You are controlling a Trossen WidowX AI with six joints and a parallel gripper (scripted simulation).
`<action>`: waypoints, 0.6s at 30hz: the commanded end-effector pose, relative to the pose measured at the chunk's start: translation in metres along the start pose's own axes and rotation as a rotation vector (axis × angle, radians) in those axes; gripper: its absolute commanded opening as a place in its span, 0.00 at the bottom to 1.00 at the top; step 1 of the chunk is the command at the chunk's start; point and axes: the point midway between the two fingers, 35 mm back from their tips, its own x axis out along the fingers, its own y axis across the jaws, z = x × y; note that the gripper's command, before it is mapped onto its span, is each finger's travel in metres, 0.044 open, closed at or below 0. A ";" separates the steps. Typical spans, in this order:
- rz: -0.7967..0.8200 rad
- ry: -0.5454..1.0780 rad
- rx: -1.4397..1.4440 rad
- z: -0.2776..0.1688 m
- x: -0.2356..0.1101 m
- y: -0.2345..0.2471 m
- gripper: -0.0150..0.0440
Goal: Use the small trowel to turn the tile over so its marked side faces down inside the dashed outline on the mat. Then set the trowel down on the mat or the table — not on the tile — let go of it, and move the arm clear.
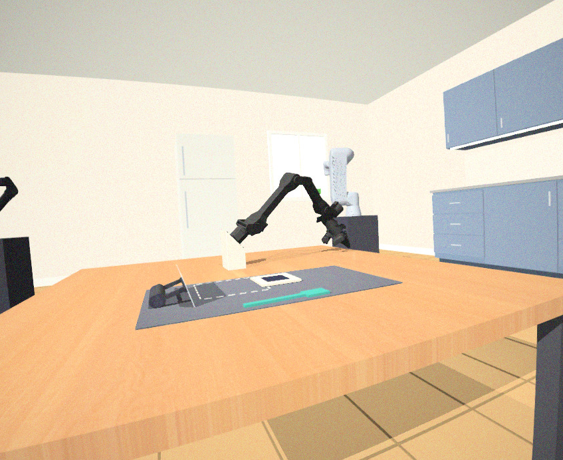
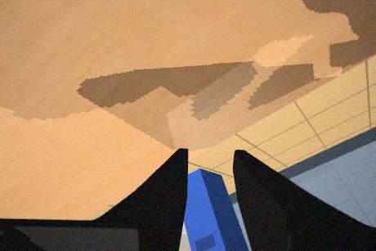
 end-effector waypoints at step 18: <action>0.140 0.126 0.212 -0.058 0.027 0.064 0.42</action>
